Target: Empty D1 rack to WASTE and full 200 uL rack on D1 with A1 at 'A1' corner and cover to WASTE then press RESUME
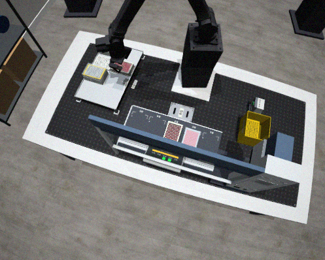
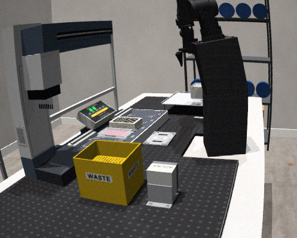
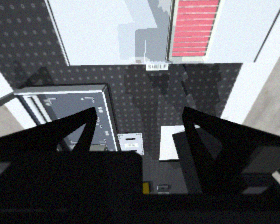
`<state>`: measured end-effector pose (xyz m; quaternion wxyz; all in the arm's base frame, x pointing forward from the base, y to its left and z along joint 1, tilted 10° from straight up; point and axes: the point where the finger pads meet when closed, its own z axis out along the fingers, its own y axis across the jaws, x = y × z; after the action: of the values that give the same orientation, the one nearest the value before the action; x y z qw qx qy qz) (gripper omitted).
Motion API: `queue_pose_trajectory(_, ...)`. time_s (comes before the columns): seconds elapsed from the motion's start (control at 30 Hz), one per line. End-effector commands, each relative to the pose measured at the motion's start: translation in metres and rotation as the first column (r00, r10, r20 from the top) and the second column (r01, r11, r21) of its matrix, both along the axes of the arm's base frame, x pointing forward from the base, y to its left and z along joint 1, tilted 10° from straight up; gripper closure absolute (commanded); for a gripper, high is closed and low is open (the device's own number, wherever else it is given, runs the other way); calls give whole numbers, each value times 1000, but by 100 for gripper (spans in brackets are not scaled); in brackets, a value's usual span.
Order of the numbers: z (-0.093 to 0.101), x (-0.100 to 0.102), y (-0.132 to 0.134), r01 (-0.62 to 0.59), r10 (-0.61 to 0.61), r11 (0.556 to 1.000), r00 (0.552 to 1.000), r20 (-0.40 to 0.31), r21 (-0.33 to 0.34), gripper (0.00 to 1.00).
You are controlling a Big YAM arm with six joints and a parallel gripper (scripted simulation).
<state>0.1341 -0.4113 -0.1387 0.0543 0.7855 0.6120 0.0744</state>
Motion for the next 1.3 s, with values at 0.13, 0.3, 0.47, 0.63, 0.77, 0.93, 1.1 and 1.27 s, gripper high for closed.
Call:
queue_pose_trajectory(0.13,-8,-12,-45,-12,12,1000,1000,-2,4,0)
queue_pose_trajectory(0.3,-9,-15,-60,-12,12,1000,1000,-2,3,0)
queue_pose_trajectory(0.47,-10,-20,-85,-11,11,1000,1000,-2,1,0)
queue_pose_trajectory(0.63,-11,-25,-110,-11,11,1000,1000,-2,0,0)
queue_pose_trajectory(0.77,-12,-29,-130,-11,11,1000,1000,-2,-2,0)
queue_pose_trajectory(0.93,-13,-27,-144,-22,22,1000,1000,-2,-2,0)
queue_pose_trajectory(1.1,-14,-38,-170,-11,11,1000,1000,-2,-4,0)
queue_pose_trajectory(1.27,-14,-43,-195,-11,11,1000,1000,-2,-6,0)
